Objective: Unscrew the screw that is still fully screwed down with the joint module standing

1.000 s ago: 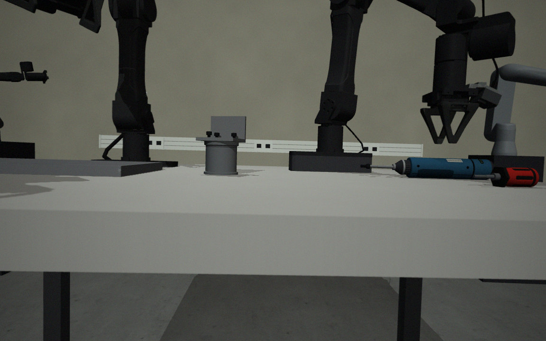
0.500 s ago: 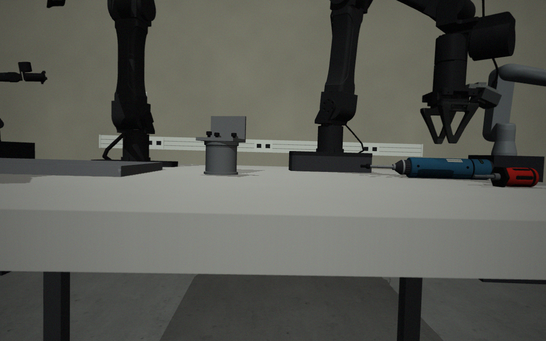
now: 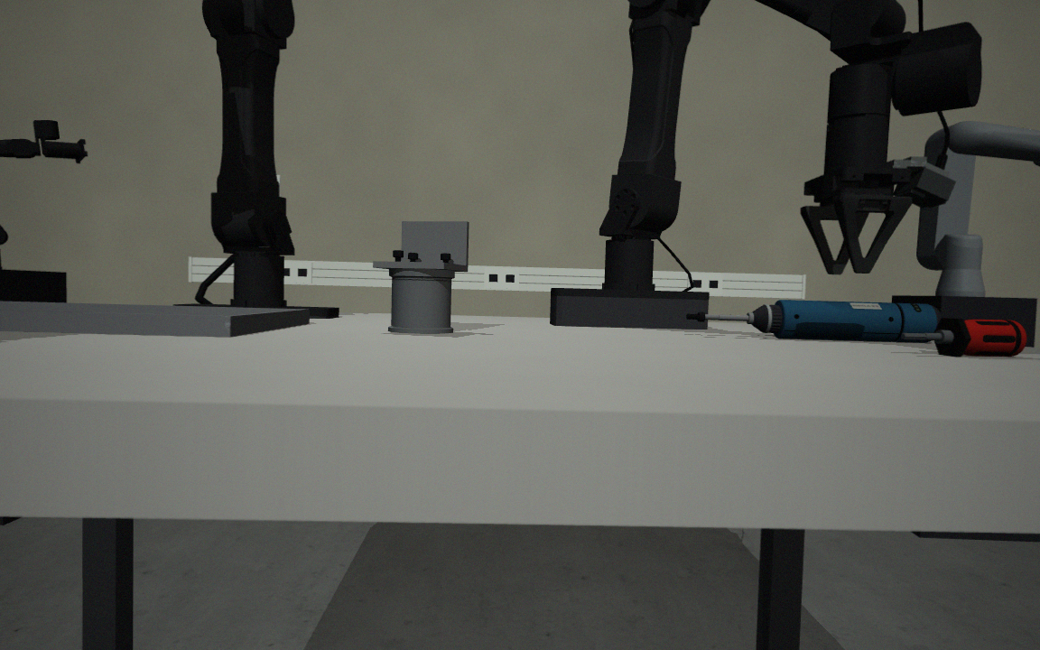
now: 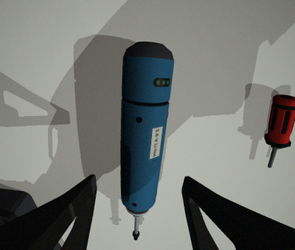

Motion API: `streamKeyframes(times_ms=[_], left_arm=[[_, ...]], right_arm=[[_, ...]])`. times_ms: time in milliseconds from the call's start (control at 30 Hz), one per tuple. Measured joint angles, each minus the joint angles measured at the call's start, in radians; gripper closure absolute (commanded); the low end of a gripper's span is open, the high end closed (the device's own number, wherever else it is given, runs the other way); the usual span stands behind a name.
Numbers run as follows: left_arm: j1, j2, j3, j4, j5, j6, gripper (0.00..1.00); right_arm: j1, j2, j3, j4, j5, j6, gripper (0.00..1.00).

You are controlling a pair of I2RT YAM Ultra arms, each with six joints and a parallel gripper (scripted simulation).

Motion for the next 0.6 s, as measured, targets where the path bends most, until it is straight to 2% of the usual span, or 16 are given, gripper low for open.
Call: streamKeyframes(times_ms=[600], left_arm=[[0.000,0.000,0.000,0.000,0.000,0.000,0.35]], right_arm=[[-0.086,0.019,0.168,-0.024,0.239,0.188,0.14]])
